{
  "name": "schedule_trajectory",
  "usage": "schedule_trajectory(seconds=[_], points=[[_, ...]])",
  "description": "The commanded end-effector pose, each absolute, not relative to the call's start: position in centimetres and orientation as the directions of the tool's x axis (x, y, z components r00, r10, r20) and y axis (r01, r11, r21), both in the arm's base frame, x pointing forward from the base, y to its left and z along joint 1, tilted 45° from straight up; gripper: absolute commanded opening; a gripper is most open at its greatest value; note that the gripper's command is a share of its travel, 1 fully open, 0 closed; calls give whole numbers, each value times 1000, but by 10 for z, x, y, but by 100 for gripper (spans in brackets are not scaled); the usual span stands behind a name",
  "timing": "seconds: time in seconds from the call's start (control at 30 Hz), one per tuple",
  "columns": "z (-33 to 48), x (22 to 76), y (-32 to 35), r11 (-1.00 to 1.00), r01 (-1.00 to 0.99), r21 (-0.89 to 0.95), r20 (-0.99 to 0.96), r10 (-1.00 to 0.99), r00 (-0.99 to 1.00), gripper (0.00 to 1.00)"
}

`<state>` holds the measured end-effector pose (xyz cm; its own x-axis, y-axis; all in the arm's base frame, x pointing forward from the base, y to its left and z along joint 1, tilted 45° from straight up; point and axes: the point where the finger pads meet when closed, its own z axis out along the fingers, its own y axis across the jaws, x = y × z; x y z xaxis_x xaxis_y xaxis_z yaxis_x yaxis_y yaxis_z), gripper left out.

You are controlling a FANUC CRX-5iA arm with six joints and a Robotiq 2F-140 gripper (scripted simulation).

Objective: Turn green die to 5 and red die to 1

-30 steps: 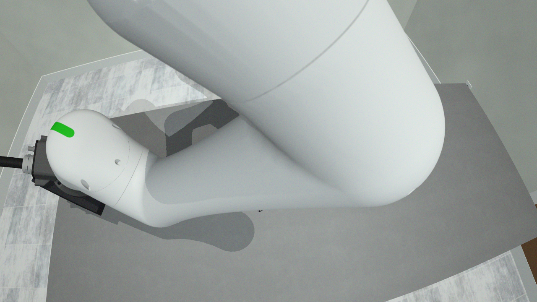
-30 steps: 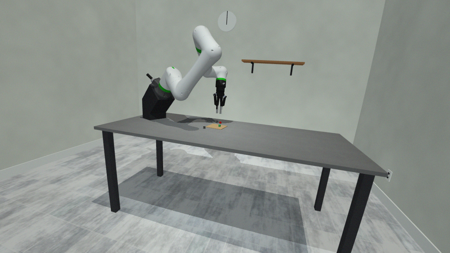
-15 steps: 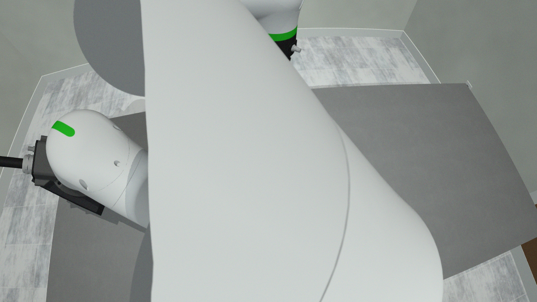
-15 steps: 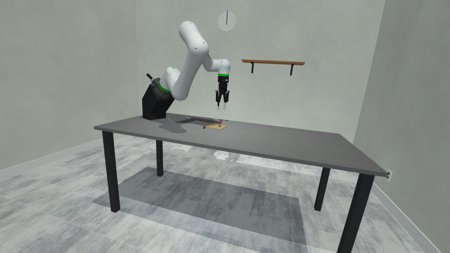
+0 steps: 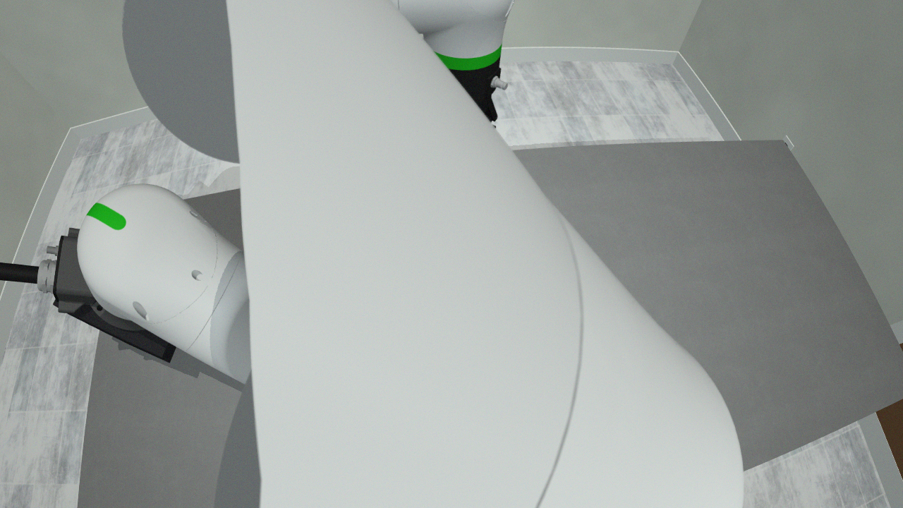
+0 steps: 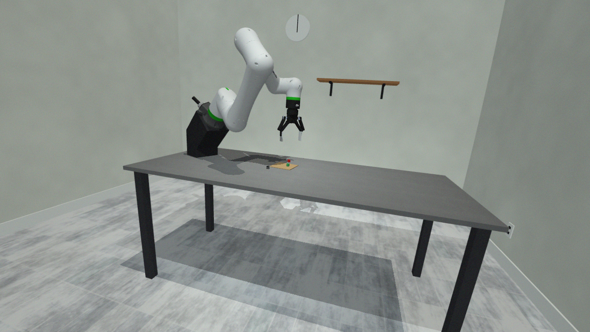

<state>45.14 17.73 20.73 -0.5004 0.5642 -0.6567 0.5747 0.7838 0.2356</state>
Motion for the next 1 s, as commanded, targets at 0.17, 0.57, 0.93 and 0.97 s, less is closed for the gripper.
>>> schedule_trajectory(seconds=[0.17, 0.57, 0.93, 0.97], points=[[207, 452, 177, 729, 618, 295, -633, 634, -445, 100], [204, 454, 177, 459, 735, 499, -489, 849, -198, 100], [201, 456, 176, 165, 759, 630, -305, 951, 46, 100], [201, 456, 176, 163, 759, 630, -304, 952, 48, 100]])
